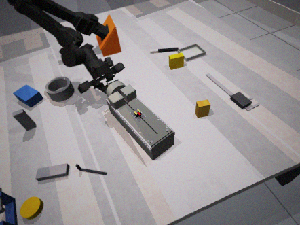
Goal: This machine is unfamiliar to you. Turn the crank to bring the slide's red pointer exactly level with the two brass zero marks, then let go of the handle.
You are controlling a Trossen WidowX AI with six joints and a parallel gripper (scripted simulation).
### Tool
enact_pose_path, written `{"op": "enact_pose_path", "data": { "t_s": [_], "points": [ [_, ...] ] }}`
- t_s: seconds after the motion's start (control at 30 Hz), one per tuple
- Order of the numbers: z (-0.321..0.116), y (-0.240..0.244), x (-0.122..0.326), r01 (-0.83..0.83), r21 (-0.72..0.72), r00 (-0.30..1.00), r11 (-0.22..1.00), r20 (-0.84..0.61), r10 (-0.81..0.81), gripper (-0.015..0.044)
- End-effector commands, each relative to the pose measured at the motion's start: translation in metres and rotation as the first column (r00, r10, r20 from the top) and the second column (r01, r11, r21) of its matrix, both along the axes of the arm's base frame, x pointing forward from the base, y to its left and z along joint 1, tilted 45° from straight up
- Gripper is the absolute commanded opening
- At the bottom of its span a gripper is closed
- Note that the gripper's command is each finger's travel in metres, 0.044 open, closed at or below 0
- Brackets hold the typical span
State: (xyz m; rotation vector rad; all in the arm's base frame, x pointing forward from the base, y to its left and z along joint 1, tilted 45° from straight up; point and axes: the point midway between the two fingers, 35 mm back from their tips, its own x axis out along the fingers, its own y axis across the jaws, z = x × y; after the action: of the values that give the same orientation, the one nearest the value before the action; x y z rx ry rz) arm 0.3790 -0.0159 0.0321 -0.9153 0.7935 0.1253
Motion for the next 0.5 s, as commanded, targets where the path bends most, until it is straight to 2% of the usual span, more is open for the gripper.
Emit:
{"op": "enact_pose_path", "data": {
  "t_s": [0.0,0.47],
  "points": [
    [0.0071,-0.0048,0.0035,0.014,-0.009,1.0,1.0,0.02,-0.013,0.0],
    [0.009,-0.0053,0.0039,0.014,-0.009,1.0,1.0,0.02,-0.013,0.0]
  ]
}}
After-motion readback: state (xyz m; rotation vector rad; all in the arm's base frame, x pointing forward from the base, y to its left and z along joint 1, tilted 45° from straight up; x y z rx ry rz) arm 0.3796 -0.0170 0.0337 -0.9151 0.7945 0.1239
